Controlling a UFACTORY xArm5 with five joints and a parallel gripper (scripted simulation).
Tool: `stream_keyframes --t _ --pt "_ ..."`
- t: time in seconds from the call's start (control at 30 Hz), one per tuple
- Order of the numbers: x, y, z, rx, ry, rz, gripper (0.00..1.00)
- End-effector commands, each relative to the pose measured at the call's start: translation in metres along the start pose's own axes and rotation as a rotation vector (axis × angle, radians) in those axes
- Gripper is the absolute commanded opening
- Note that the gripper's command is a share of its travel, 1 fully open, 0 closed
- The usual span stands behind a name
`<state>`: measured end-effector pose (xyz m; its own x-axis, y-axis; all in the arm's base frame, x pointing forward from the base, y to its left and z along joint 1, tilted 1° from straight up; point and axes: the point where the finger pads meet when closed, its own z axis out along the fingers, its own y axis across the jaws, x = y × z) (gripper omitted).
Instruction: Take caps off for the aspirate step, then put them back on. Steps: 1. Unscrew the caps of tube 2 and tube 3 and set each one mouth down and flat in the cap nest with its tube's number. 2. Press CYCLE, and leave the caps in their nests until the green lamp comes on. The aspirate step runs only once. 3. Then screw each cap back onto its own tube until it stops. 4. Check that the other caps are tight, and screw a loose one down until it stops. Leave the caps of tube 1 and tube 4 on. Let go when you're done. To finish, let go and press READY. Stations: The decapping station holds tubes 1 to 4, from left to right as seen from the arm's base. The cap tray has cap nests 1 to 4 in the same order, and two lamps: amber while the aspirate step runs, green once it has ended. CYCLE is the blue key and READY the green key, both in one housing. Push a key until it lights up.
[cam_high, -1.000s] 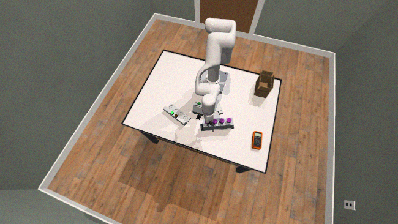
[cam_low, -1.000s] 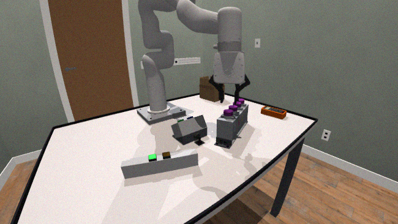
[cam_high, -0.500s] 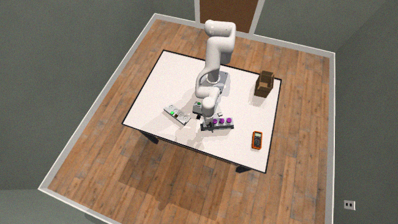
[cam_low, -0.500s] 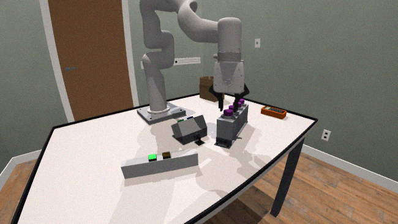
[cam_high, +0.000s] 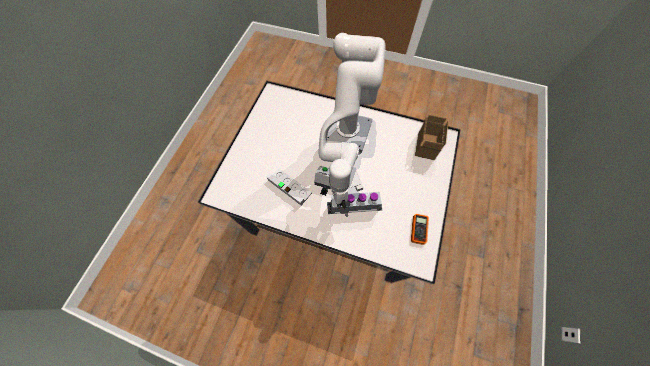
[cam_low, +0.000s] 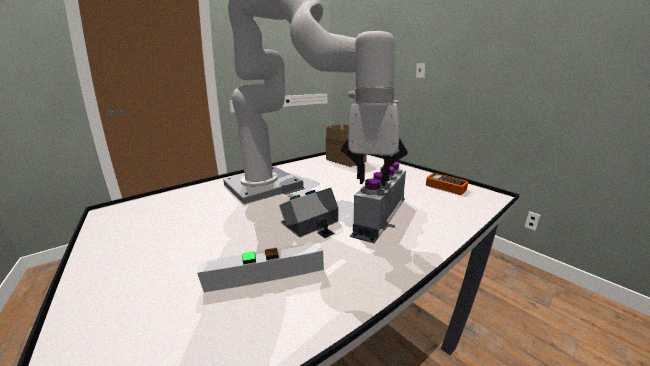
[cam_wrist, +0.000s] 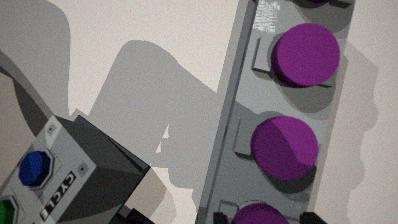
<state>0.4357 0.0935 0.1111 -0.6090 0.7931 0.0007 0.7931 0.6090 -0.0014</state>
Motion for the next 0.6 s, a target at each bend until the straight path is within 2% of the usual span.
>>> stream_keyframes --t 0.0,0.53,0.57 --pt "-0.0006 0.0013 0.001 -0.001 -0.01 0.0 0.46" --pt "-0.0007 0.0013 0.006 -0.001 -0.01 0.0 0.46" --pt "-0.0007 0.0013 0.006 -0.001 -0.01 0.0 0.0"
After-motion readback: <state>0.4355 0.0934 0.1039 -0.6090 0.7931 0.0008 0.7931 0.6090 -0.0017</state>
